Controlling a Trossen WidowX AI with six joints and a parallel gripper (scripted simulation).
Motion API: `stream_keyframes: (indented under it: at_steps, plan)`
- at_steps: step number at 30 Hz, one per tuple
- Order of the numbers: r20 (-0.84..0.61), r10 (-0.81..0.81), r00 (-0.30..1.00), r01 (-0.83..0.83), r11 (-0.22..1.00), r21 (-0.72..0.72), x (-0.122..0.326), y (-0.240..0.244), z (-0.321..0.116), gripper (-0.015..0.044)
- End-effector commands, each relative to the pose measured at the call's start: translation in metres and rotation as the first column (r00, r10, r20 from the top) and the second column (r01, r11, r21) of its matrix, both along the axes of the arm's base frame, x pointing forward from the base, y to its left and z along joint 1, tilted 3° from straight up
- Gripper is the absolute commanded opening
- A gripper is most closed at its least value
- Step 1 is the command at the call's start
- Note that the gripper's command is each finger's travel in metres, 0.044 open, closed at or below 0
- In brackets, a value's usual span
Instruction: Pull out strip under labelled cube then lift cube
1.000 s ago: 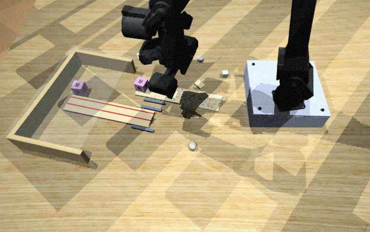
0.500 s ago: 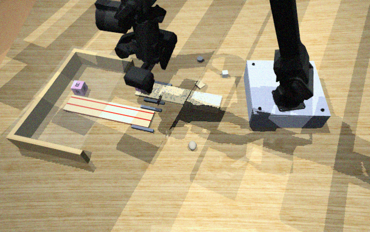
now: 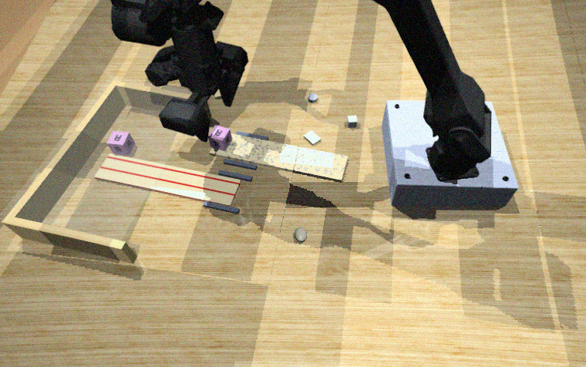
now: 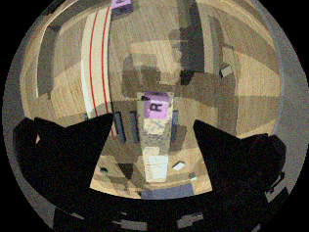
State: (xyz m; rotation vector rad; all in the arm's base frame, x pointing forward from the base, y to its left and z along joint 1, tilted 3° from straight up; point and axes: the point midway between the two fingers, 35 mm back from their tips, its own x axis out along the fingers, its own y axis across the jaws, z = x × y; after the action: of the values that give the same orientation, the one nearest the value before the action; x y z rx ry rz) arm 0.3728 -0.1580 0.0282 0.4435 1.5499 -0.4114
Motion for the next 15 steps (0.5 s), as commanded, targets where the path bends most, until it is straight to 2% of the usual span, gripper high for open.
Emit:
stream_keyframes:
  at_steps: [1, 5, 15]
  plan:
    - [-0.004, 0.005, 1.000, -0.005, 1.000, -0.002, 0.002, -0.003, -0.002, 0.0361]
    - [-0.004, 0.005, 1.000, -0.005, 1.000, -0.002, 0.002, -0.003, -0.008, 0.0256]
    - [-0.004, 0.005, 1.000, -0.005, 1.000, -0.002, 0.002, -0.003, -0.025, 0.0250]
